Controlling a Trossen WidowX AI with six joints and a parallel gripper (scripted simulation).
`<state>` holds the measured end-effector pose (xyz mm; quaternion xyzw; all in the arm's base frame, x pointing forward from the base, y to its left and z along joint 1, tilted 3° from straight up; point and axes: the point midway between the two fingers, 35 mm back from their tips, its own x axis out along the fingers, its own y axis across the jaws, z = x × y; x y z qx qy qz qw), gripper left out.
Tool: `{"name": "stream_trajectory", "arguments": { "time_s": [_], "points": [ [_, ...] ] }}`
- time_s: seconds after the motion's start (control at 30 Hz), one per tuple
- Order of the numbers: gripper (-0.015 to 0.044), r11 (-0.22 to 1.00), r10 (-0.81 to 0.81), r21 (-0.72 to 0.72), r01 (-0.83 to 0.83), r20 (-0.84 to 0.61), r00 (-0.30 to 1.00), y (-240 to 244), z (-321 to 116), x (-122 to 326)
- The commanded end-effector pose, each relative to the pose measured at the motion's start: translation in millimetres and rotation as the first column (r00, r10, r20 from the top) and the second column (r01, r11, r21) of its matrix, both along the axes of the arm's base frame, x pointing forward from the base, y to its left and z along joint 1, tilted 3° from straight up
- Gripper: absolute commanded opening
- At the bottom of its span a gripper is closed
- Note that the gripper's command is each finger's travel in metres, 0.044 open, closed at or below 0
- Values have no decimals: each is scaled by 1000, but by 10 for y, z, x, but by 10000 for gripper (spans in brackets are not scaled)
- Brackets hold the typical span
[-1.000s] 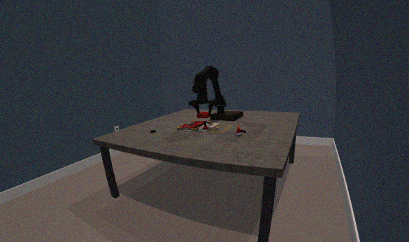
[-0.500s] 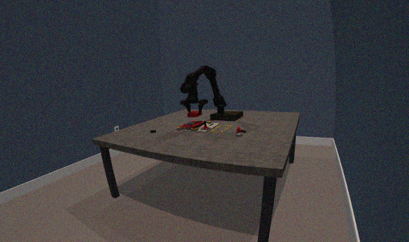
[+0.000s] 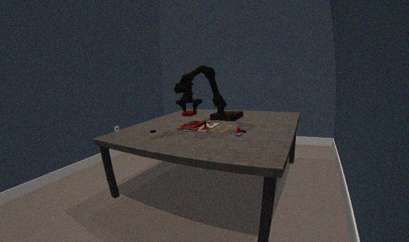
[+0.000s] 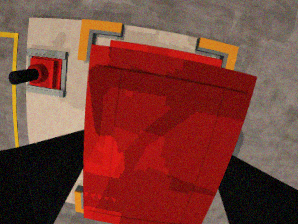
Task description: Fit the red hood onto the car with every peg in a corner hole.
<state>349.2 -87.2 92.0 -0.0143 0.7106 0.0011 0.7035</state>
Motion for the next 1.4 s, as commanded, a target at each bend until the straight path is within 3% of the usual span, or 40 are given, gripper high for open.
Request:
{"name": "stream_trajectory", "arguments": {
  "time_s": [0.0, 0.33, 1.37],
  "points": [
    [0, 1000, 8, -1, -8, -2, 1000, 10, -64, -3],
    [0, 1000, 8, -2, -8, -2, 1000, -29, -481, -27],
    [0, 1000, 8, -2, -8, -2, 1000, -45, -513, -28]
  ]
}}
